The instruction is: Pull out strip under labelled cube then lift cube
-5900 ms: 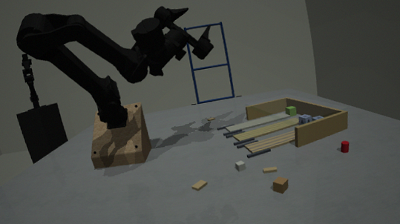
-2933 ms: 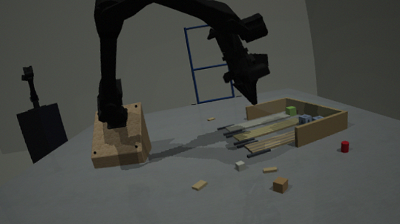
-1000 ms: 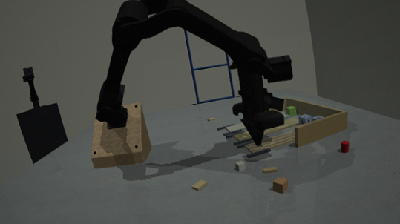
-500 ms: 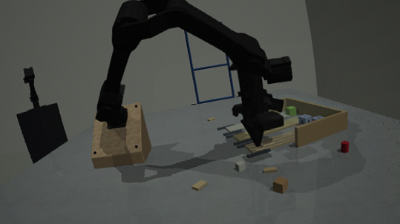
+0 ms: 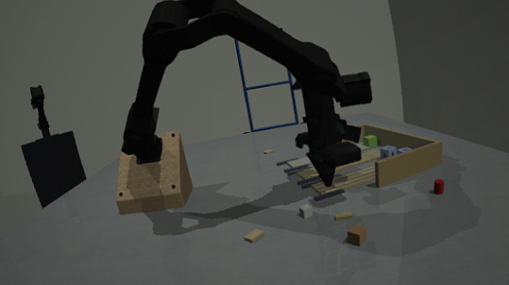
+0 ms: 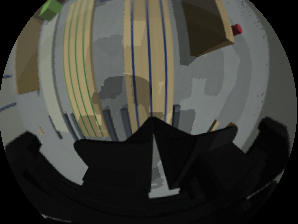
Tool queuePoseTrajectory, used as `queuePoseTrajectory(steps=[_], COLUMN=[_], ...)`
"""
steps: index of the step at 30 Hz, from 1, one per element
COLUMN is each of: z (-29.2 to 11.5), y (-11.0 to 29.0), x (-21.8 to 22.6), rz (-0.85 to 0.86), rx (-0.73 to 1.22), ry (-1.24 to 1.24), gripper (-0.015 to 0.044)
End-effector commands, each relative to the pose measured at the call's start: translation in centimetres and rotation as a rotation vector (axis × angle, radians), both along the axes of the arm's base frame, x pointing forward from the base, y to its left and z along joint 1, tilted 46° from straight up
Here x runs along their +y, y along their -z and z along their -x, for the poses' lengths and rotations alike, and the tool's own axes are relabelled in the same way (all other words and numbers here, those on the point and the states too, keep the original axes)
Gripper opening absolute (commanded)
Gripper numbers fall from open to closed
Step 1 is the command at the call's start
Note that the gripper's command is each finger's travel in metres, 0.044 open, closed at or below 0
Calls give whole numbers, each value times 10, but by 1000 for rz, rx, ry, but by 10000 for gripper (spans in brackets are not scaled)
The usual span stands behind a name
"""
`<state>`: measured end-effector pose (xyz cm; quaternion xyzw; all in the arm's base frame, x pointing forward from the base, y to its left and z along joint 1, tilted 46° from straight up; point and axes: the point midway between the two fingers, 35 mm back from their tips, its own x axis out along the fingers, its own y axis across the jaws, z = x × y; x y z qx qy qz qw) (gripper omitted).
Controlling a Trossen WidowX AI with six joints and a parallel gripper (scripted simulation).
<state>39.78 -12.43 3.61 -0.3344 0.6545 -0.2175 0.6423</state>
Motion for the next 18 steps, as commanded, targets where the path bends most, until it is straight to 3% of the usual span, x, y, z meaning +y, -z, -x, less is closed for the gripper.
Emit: queuePoseTrajectory(steps=[1,18], z=[0,-1], y=[1,3], x=[0,-2], rz=[-2,-2], rx=[5,4], ry=[-4,-4], gripper=[0,0])
